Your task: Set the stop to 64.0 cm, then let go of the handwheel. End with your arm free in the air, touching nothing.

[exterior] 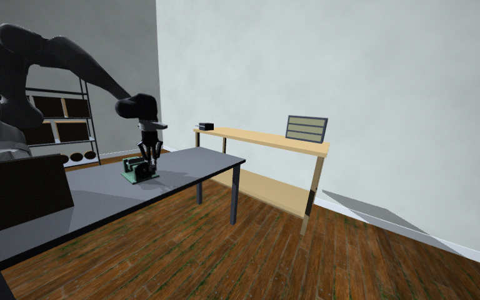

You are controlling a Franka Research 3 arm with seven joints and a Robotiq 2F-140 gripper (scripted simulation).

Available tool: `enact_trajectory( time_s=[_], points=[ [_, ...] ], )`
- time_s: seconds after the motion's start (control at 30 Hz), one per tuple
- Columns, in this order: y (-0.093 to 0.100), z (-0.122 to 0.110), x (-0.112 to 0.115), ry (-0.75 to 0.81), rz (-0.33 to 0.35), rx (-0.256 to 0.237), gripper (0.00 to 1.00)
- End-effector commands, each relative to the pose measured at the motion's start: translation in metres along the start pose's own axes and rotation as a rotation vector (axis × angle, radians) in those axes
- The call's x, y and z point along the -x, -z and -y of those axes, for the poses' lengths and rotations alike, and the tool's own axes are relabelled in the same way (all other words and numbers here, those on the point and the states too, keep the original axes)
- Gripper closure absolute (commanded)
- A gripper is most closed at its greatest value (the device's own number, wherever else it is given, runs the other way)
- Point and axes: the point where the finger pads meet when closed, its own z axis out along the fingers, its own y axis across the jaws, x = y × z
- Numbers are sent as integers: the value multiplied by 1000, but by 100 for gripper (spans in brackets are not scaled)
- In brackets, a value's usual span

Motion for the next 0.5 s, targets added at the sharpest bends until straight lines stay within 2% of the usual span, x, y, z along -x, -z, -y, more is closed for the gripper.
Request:
enact_trajectory(
  time_s=[0.0, 0.47],
  points=[
    [-4, 1, -1, -4, -2, -1, 96],
    [-15, 3, -1, -4, -2, -1, 96]
  ],
)
